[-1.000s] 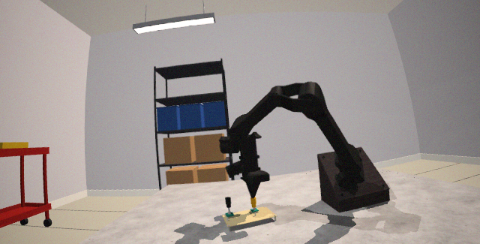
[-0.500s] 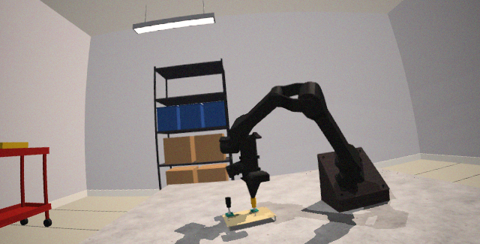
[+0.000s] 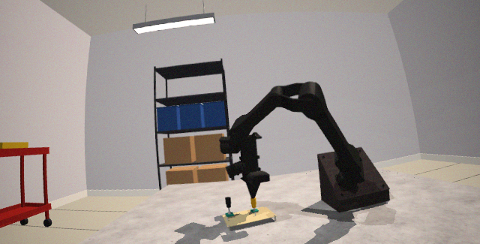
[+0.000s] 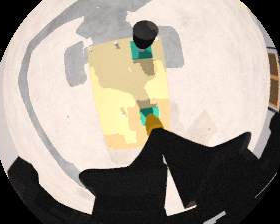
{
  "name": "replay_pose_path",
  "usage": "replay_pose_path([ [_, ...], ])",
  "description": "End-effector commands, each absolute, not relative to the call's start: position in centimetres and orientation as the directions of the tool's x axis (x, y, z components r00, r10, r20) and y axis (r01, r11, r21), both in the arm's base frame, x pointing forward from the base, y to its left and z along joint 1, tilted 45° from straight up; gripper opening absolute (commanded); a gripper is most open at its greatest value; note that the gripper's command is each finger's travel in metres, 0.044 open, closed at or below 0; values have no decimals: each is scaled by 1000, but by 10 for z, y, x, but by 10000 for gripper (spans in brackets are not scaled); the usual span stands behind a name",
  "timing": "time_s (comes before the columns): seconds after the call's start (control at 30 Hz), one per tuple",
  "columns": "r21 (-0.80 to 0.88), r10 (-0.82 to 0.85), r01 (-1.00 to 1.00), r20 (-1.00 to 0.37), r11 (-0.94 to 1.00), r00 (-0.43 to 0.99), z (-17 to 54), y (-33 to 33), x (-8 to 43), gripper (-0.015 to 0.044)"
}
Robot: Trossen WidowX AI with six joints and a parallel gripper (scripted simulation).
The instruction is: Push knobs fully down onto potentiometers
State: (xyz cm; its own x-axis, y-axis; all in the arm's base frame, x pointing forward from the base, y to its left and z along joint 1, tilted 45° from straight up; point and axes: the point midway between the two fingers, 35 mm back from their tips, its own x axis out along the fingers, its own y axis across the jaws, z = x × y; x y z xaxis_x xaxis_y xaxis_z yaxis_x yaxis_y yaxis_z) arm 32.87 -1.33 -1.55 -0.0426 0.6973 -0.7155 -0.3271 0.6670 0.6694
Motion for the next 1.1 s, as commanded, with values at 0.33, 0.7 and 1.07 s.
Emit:
replay_pose_path([
  [0.33, 672, 700, -329, -713, 663, -47, -19, -8, 328, 0],
  [0.7, 672, 700, -329, -713, 663, -47, -21, -6, 328, 0],
  [1.07, 672, 700, -329, -713, 663, -47, -22, -5, 328, 0],
])
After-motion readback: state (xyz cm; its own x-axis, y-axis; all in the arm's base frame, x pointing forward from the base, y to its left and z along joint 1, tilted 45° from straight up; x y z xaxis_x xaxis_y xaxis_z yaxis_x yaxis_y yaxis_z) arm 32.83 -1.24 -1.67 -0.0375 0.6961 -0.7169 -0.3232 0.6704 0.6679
